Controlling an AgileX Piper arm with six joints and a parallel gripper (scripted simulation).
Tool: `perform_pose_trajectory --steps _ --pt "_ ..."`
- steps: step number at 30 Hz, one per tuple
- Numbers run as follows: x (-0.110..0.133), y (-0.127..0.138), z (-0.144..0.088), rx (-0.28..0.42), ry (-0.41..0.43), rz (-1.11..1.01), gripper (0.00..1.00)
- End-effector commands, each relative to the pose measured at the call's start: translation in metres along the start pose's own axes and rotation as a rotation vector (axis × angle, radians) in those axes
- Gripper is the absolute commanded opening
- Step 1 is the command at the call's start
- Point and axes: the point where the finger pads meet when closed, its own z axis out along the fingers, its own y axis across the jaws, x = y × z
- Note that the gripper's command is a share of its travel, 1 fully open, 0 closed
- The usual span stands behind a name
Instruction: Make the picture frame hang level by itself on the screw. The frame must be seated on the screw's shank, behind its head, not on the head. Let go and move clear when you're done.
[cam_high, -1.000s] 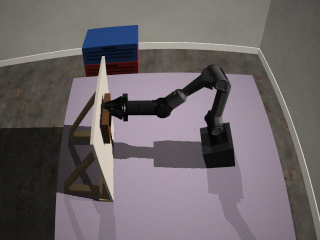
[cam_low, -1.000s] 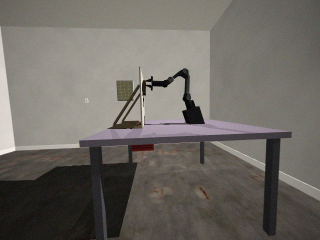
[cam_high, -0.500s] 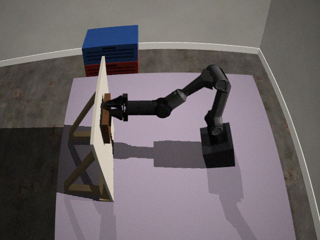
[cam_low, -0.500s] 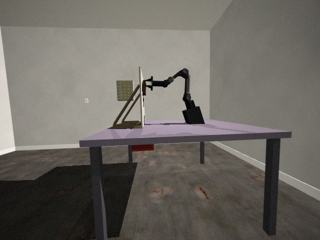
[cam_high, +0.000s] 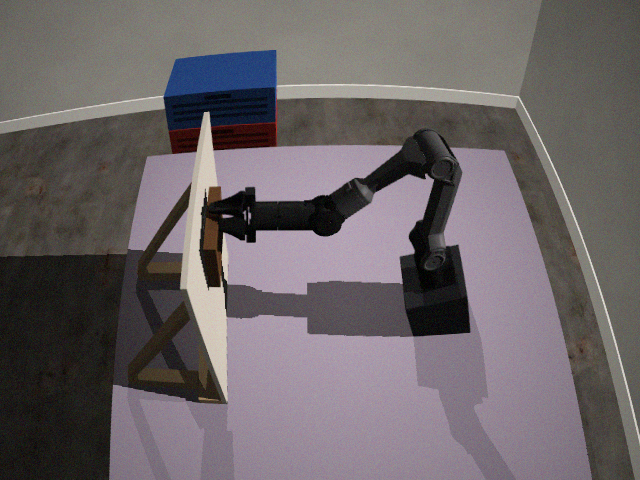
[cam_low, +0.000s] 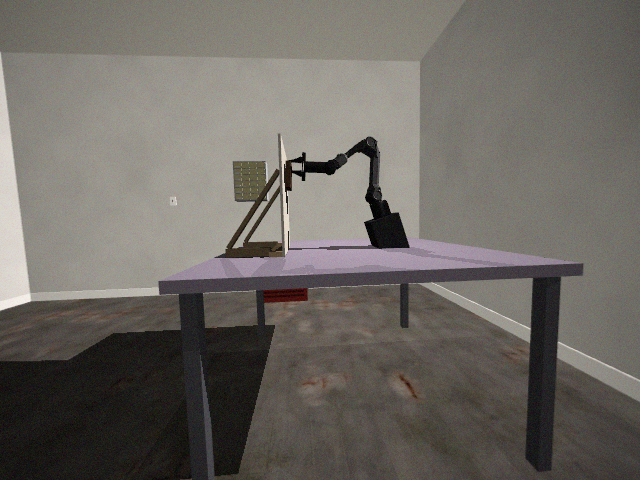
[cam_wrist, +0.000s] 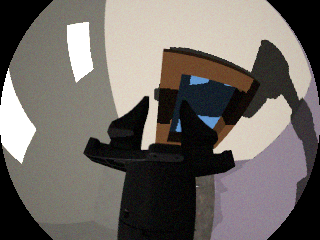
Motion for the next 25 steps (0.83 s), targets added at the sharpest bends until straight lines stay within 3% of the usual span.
perform_pose_trajectory --steps 1,25 --pt "0.0 0.002 0.0 -0.005 -0.001 0.001 0.63" --pt "0.0 0.002 -0.011 -0.005 -0.001 0.001 0.63"
